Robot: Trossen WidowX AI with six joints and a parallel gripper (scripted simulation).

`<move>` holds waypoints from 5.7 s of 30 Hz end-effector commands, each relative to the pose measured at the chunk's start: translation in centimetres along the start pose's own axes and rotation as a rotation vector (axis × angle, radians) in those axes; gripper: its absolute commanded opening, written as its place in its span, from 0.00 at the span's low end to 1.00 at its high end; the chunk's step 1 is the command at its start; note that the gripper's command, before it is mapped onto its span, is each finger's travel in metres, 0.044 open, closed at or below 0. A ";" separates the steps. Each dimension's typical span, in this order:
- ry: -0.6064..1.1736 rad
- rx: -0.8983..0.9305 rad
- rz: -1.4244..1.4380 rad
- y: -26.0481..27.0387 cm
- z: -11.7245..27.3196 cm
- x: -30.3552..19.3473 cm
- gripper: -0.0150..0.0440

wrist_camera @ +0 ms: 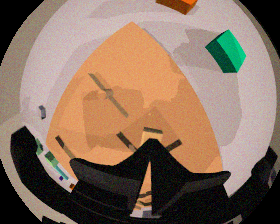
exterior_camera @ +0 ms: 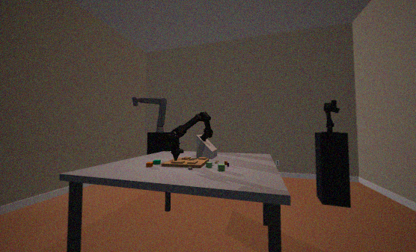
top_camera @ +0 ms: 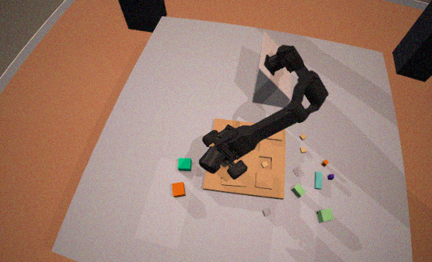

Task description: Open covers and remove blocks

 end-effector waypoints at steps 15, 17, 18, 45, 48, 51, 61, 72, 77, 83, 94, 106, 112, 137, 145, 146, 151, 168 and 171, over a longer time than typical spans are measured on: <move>-0.003 0.000 0.548 0.1 1.3 0.1 0.50; -0.003 -0.001 0.602 0.1 1.5 0.1 0.50; -0.003 -0.001 0.629 0.1 1.7 0.1 0.50; -0.004 -0.005 1.353 0.0 5.3 0.1 0.50; -0.004 -0.006 1.433 0.0 5.7 0.1 0.50; -0.004 -0.006 1.509 0.0 6.0 0.1 0.50; -0.004 -0.006 1.527 0.0 5.3 0.1 0.50; -0.004 -0.004 1.527 0.0 2.5 0.0 0.50; -0.004 -0.004 1.527 0.0 2.5 0.0 0.50; -0.004 -0.004 1.527 0.0 2.5 0.0 0.50; -0.004 -0.004 1.527 0.0 2.5 0.0 0.50; -0.004 -0.004 1.527 0.1 2.3 0.0 0.50; -0.005 -0.004 1.527 0.1 1.7 0.0 0.50; -0.005 -0.003 1.527 0.1 -0.1 0.0 0.50; -0.005 -0.002 1.527 0.1 -0.8 0.0 0.50; -0.005 -0.002 1.527 0.1 -0.8 0.0 0.50; -0.005 -0.010 1.533 0.1 -0.5 0.2 0.44; -0.004 -0.010 1.531 0.1 0.6 0.2 0.39; -0.004 -0.009 1.531 0.1 1.0 0.2 0.39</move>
Point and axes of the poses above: the point midway between the two fingers, 35 mm back from their tips, its own z axis back along the fingers, its own y axis across the jaws, x = y × z, the point moved 1 cm from there along z, back along the fingers, and after that the axes turned 14 degrees about z, right-handed, at the moved point
